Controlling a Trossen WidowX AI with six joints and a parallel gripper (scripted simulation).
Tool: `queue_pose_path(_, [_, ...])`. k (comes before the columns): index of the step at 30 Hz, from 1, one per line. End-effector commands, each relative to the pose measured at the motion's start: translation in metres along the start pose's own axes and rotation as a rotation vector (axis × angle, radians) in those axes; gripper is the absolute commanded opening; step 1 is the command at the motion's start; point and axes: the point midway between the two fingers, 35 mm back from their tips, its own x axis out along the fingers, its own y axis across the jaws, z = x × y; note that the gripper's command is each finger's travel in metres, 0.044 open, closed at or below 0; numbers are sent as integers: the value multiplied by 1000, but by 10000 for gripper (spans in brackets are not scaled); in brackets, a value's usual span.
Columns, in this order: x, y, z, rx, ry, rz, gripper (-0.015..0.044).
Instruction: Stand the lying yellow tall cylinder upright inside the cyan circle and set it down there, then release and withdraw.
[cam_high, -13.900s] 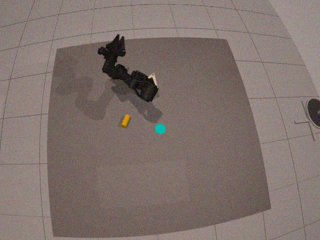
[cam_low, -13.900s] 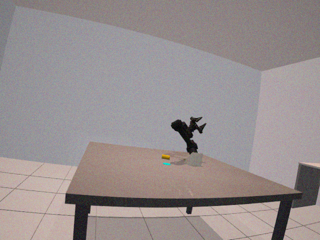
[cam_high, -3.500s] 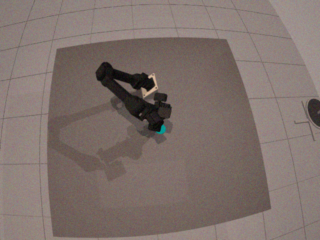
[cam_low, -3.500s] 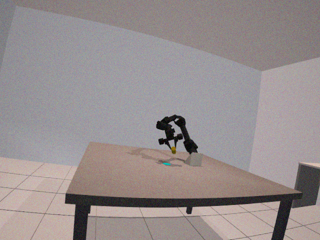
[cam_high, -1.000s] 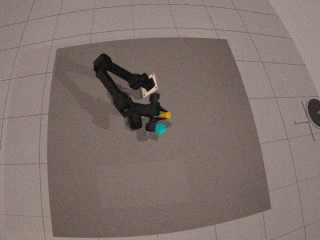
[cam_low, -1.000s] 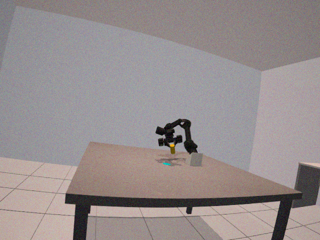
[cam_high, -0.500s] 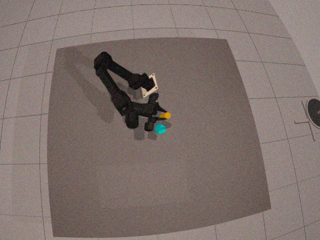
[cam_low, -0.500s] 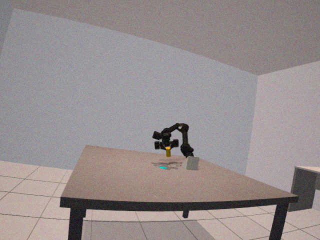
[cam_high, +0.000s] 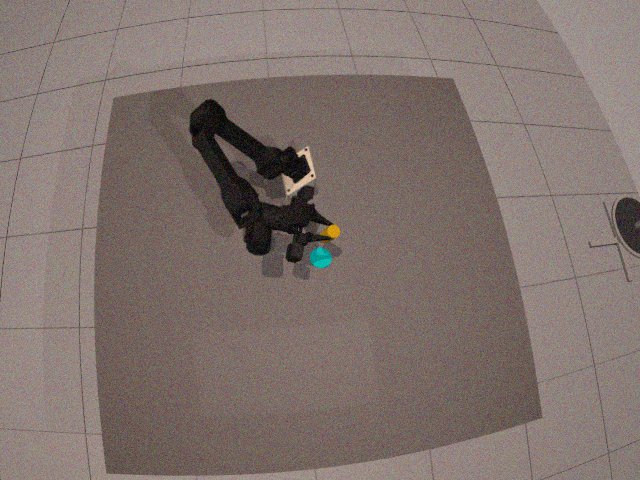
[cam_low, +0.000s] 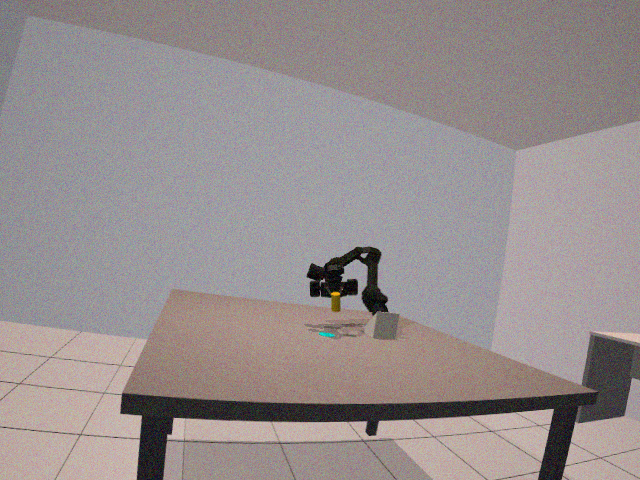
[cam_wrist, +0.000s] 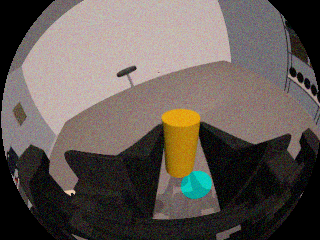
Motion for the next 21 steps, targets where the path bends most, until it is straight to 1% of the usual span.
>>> queue_pose_path(1, [-2, 1, 1, -21, -28, -16, 105])
queue_pose_path(21, [-10, -1, 3, -106, -141, -93, 105])
